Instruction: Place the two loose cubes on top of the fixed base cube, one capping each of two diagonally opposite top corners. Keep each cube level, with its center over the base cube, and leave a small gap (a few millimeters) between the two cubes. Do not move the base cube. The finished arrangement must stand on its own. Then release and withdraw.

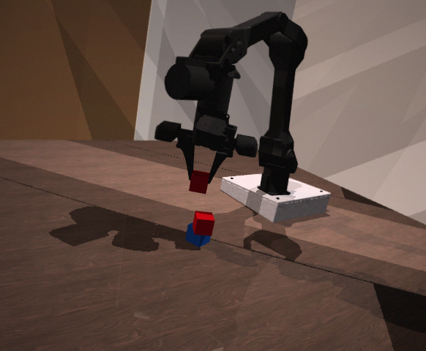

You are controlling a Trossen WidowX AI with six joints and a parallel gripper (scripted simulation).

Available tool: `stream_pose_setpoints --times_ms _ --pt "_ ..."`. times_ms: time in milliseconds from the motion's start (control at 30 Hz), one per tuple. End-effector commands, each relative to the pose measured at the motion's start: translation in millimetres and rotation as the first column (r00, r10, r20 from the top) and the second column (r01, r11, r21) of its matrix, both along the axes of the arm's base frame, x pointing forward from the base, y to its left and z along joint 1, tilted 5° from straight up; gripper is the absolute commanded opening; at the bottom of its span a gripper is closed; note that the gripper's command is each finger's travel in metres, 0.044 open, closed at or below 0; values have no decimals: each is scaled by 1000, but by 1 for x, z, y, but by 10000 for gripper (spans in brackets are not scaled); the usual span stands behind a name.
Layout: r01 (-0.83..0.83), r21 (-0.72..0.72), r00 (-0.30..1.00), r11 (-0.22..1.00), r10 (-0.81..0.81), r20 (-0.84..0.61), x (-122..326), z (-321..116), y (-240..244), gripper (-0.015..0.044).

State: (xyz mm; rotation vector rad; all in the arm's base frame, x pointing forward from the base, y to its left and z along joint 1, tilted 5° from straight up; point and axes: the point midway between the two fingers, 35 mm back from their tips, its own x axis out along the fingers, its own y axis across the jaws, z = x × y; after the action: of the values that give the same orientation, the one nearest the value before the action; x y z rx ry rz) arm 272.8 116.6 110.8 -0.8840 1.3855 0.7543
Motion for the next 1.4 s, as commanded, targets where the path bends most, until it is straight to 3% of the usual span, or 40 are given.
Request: stream_pose_setpoints --times_ms 0,100,1367 --pt "-127 -12 992 992 127 -7 -7 -2 5 105" --pt "-183 -14 983 983 183 -11 -10 -3 8 105" --pt "-191 -15 982 981 191 -12 -6 -62 6 105"
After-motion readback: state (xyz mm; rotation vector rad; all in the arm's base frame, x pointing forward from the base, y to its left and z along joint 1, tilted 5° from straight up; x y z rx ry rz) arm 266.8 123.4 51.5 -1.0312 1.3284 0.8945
